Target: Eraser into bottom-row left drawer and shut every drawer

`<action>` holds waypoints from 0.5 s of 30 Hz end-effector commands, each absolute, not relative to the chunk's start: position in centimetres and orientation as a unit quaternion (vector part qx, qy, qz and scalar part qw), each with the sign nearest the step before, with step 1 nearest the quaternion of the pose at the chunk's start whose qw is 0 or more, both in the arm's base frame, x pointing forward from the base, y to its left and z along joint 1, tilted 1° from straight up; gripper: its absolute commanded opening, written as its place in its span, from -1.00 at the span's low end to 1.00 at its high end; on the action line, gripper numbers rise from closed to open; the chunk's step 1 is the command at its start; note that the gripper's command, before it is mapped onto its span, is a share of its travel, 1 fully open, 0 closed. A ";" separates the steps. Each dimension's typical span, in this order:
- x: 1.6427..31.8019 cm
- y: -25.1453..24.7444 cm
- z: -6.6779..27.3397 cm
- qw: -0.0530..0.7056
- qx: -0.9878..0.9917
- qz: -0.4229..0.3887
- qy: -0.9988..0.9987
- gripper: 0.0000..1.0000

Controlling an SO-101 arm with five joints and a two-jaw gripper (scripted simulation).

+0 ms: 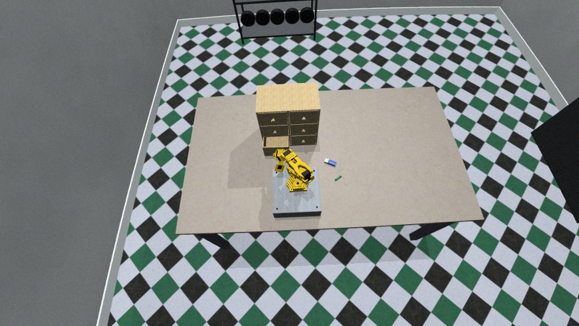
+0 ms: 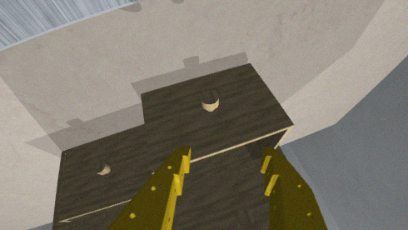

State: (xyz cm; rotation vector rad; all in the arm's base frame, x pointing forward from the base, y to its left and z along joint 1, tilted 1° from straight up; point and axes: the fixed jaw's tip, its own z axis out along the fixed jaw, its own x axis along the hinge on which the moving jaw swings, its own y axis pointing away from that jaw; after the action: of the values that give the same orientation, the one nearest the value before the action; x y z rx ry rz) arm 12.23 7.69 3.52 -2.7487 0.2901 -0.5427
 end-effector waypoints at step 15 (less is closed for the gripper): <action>12.2 7.6 3.8 0.198 -0.922 -0.161 0.292 -0.57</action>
State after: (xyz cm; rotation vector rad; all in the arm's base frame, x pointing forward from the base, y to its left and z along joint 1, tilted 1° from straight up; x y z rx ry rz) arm 12.10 7.65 3.46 -2.6200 0.7368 -0.4569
